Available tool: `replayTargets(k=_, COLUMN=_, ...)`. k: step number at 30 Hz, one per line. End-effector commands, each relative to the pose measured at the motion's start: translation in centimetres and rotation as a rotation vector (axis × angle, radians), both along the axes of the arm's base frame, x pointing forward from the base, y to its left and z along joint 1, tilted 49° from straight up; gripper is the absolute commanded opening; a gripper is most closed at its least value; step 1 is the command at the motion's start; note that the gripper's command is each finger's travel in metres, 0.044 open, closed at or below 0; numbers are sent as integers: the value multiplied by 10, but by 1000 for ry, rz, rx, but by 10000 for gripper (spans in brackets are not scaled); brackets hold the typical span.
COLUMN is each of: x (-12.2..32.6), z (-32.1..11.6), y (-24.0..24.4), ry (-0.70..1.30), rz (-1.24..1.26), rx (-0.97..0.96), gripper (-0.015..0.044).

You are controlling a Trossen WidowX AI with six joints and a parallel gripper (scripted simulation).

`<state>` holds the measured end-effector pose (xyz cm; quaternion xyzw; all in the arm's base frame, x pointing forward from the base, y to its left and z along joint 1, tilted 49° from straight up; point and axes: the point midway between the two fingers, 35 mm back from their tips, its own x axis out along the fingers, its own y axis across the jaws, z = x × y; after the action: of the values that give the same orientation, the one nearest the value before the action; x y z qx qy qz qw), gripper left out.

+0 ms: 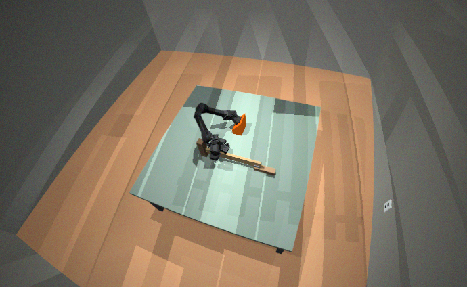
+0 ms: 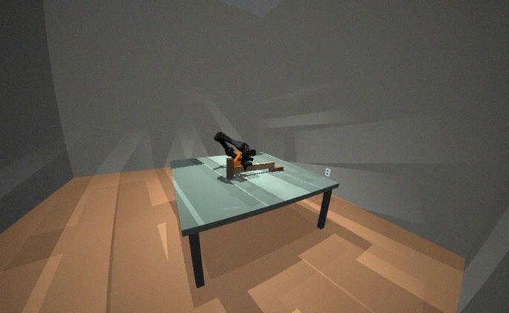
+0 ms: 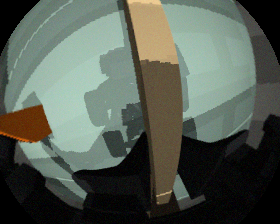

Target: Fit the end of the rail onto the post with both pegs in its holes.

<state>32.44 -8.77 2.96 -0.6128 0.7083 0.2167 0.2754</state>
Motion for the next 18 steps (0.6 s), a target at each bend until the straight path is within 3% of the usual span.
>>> replayTargets(k=1, x=0, z=2, y=0, ry=1, rz=2, rx=0, gripper=0)
replayTargets(k=18, x=-1, z=6, y=-4, ry=1, rz=2, rx=0, gripper=0)
